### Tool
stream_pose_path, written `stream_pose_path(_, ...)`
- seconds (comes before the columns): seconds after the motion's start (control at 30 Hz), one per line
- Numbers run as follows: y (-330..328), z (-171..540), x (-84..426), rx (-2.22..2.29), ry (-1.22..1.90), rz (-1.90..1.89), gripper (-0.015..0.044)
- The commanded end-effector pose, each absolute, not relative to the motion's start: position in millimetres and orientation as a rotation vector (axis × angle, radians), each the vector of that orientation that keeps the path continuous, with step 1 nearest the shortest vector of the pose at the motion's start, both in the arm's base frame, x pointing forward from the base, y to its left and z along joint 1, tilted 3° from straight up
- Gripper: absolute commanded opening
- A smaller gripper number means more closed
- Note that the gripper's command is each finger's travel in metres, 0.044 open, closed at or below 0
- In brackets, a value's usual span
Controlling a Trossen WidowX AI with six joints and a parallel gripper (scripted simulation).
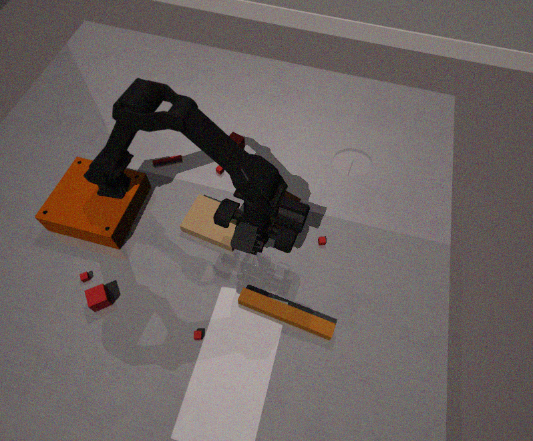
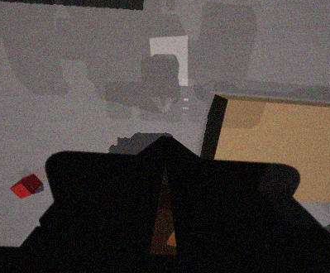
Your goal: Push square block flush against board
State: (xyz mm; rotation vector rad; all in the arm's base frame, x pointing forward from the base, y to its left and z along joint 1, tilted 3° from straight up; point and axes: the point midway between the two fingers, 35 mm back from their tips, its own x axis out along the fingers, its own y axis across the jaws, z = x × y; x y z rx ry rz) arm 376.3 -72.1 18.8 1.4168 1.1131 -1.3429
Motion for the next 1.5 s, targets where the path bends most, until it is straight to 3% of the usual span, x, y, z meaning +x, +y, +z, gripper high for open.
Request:
stream_pose_path(0.0,-73.6,43.2,379.8,1.424,1.097,-1.317,0.0)
stream_pose_path(1.47,1.5,54.0,465.8,0.387,1.497,-0.297,0.0)
